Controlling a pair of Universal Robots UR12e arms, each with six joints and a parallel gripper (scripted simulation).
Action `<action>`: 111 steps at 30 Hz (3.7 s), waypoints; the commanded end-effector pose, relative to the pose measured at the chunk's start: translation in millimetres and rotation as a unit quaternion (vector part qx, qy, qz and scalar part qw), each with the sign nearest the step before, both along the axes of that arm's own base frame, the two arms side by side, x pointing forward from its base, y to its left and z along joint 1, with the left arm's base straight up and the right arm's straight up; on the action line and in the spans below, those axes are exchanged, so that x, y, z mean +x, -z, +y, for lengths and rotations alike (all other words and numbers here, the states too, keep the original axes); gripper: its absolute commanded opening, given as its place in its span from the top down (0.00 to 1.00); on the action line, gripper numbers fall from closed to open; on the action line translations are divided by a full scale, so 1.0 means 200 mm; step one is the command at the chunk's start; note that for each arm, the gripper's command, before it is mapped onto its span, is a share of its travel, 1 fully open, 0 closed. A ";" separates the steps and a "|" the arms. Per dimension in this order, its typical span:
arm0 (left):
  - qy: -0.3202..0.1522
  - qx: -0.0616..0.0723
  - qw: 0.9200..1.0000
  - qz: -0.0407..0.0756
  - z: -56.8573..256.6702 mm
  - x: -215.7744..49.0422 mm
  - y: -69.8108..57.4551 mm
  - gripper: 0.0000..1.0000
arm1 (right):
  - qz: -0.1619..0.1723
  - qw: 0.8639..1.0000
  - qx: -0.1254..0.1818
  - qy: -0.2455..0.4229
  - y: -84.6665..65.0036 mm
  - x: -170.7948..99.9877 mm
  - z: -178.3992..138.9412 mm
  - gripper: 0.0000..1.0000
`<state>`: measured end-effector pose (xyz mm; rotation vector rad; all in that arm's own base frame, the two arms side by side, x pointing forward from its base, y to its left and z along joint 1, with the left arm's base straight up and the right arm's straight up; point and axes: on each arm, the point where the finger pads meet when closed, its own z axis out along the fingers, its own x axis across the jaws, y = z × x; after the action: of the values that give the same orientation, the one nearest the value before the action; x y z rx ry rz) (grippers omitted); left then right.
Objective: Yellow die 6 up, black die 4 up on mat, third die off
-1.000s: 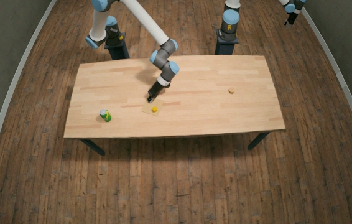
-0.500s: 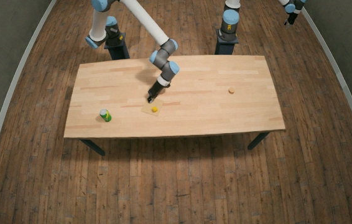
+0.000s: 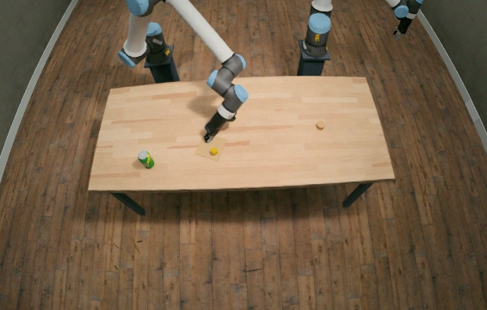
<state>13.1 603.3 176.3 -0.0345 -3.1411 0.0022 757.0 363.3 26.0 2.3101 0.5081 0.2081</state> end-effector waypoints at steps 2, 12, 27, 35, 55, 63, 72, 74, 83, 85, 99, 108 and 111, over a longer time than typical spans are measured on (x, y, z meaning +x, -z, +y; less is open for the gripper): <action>0.000 0.001 1.000 0.000 0.00 0.00 0.00 0.00 | -0.001 1.000 0.001 0.000 -0.01 0.00 0.00 0.43; 0.000 0.001 1.000 0.000 0.00 0.00 0.00 0.00 | -0.001 1.000 0.001 0.000 -0.09 0.00 0.00 0.43; 0.000 0.001 1.000 0.000 0.00 0.00 0.00 0.00 | -0.001 1.000 0.001 0.000 -0.33 0.00 0.00 0.43; 0.000 0.001 1.000 0.000 0.00 0.00 0.00 0.00 | -0.001 1.000 0.001 0.000 -0.36 0.00 0.00 0.43; 0.000 0.001 1.000 0.000 0.00 0.00 0.00 0.00 | 0.044 0.995 0.094 0.003 -0.36 0.00 -0.01 0.43; 0.000 0.001 1.000 0.000 0.00 0.00 0.00 0.00 | 0.054 0.991 0.120 0.000 -0.36 0.01 -0.01 0.43; 0.000 0.001 1.000 0.000 0.00 0.00 0.00 0.00 | 0.078 0.983 0.166 0.003 -0.36 0.01 -0.02 0.43; 0.000 0.001 1.000 0.000 0.00 0.00 0.00 0.00 | 0.088 0.978 0.188 0.003 -0.36 0.01 -0.02 0.43; 0.000 0.001 1.000 0.000 0.00 0.00 0.00 0.00 | 0.108 0.966 0.236 0.000 -0.37 0.01 -0.02 0.43; 0.000 0.001 1.000 0.000 0.00 0.00 0.00 0.00 | 0.108 0.966 0.236 0.000 -0.37 0.01 -0.02 0.43; 0.000 0.001 1.000 0.000 0.00 0.00 0.00 0.00 | 0.151 0.934 0.324 0.002 -0.36 0.02 -0.03 0.43; 0.000 0.001 1.000 0.000 0.00 0.00 0.00 0.00 | 0.160 0.924 0.348 0.000 -0.37 0.02 -0.03 0.43; 0.000 0.001 1.000 0.000 0.00 0.00 0.00 0.00 | 0.161 0.923 0.350 0.000 -0.37 0.02 -0.03 0.43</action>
<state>13.1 603.3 176.3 -0.0345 -3.1411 0.0022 760.3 356.0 99.2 3.0688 0.6738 -0.0037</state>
